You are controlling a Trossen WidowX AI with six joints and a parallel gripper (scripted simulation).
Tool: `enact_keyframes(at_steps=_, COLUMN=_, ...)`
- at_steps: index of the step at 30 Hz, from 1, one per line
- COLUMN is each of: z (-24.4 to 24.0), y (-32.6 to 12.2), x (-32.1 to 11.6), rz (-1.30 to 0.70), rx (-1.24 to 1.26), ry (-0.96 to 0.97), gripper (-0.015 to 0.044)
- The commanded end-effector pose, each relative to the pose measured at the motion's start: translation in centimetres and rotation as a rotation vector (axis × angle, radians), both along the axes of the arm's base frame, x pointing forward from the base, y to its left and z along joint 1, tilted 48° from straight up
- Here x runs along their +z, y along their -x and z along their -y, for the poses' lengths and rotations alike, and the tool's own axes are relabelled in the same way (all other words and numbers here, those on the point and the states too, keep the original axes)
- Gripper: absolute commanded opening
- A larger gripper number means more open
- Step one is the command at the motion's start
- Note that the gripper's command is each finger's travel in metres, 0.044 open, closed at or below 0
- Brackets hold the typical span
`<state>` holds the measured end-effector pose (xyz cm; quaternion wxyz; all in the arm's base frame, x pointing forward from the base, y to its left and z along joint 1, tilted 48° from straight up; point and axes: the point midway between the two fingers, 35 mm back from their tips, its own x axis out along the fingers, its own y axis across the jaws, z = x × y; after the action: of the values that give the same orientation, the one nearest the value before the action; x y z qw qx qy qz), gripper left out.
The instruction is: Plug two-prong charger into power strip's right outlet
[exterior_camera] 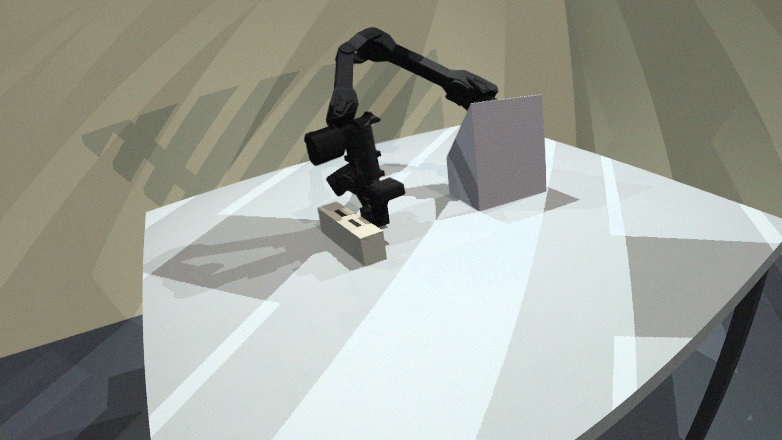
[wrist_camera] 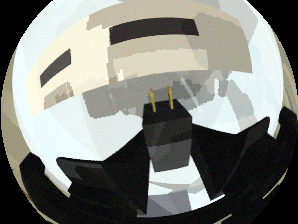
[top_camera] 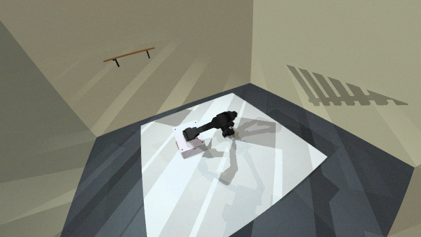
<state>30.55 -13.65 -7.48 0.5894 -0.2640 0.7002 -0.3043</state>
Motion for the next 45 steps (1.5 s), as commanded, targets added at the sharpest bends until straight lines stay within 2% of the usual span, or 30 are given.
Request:
enact_keyframes(at_steps=1, z=0.07, y=-0.15, x=0.08, rz=0.004, rx=-0.003, ry=0.004, gripper=0.0)
enact_keyframes(at_steps=45, z=0.13, y=-0.78, x=0.09, rz=0.005, rx=-0.003, ry=0.004, gripper=0.0)
